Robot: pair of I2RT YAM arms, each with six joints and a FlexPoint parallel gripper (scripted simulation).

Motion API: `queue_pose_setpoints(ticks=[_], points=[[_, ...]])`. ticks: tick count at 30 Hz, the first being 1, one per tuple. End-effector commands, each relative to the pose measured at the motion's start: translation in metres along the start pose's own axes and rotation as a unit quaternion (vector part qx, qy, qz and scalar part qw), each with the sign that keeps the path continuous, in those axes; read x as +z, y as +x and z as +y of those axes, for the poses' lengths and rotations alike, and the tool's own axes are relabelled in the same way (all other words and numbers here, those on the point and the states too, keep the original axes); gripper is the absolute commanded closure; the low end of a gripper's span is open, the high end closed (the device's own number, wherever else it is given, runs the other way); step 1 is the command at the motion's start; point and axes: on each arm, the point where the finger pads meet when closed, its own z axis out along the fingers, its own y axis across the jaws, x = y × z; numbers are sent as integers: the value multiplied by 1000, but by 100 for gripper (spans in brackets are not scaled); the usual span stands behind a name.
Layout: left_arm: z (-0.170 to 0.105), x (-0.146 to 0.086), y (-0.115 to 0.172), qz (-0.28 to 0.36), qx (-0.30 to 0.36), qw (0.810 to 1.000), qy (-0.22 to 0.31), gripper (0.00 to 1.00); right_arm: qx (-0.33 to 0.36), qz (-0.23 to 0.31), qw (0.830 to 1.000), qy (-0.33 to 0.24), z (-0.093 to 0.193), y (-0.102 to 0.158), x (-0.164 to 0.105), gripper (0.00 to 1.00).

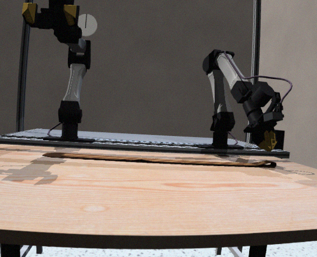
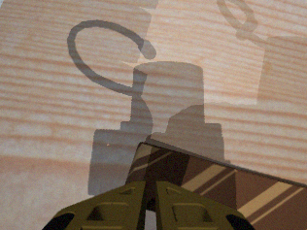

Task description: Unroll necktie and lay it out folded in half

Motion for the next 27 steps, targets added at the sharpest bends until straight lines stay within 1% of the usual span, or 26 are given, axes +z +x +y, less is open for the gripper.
queue_pose_setpoints(ticks=[1, 27], points=[[3, -4, -7, -6, -3, 1000, -3, 93, 4, -4, 1000, -1, -1, -6, 2, 0], [3, 2, -2, -6, -3, 1000, -3, 93, 4, -4, 1000, -1, -1, -6, 2, 0]])
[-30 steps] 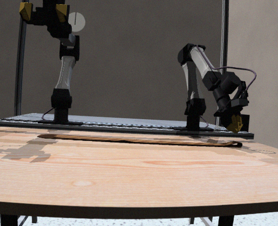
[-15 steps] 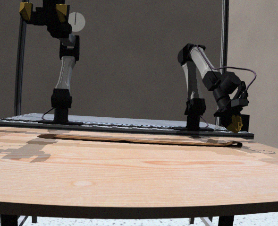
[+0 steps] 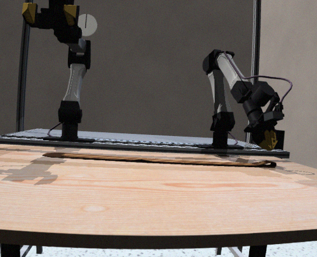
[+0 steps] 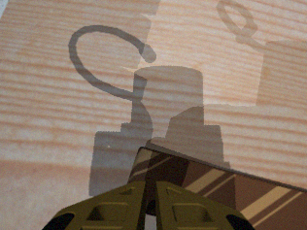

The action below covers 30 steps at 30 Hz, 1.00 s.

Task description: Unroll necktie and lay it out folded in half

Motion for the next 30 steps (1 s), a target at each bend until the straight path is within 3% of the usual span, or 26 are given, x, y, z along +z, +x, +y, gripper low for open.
queue_pose_setpoints(ticks=[1, 30], points=[[3, 3, 2, 0, -3, 1000, -3, 93, 4, -4, 1000, -1, -1, -6, 2, 0], [3, 24, 20, 0, -3, 1000, -3, 93, 4, -4, 1000, -1, -1, -6, 2, 0]])
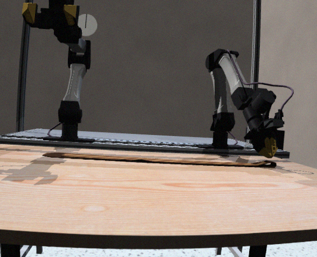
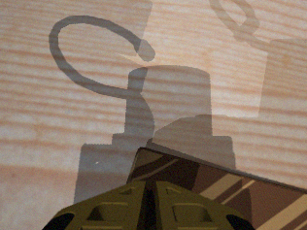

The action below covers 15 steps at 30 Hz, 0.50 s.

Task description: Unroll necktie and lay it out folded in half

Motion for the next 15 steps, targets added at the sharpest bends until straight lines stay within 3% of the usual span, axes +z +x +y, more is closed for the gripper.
queue_pose_setpoints(ticks=[1, 15], points=[[2, 4, 6, 2, -3, 1000, -3, 93, 4, -4, 1000, -1, -1, -6, 2, 0], [2, 9, 11, 2, -3, 1000, -3, 93, 4, -4, 1000, -1, -1, -6, 2, 0]])
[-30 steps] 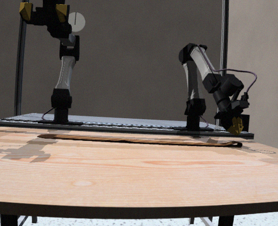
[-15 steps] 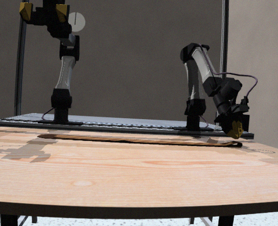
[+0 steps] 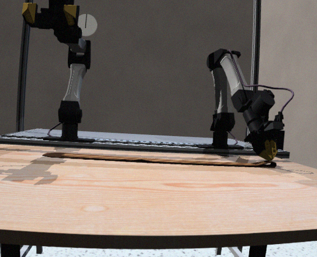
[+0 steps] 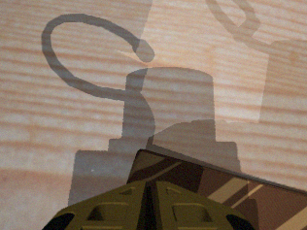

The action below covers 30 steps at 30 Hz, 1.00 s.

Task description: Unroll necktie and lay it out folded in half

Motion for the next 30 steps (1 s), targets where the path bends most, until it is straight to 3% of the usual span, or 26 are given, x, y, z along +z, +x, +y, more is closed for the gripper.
queue_pose_setpoints(ticks=[1, 30], points=[[2, 3, 7, 6, -3, 1000, -3, 93, 4, -4, 1000, -1, -1, -6, 2, 0], [2, 9, 13, 6, -3, 1000, -3, 93, 4, -4, 1000, -1, -1, -6, 2, 0]])
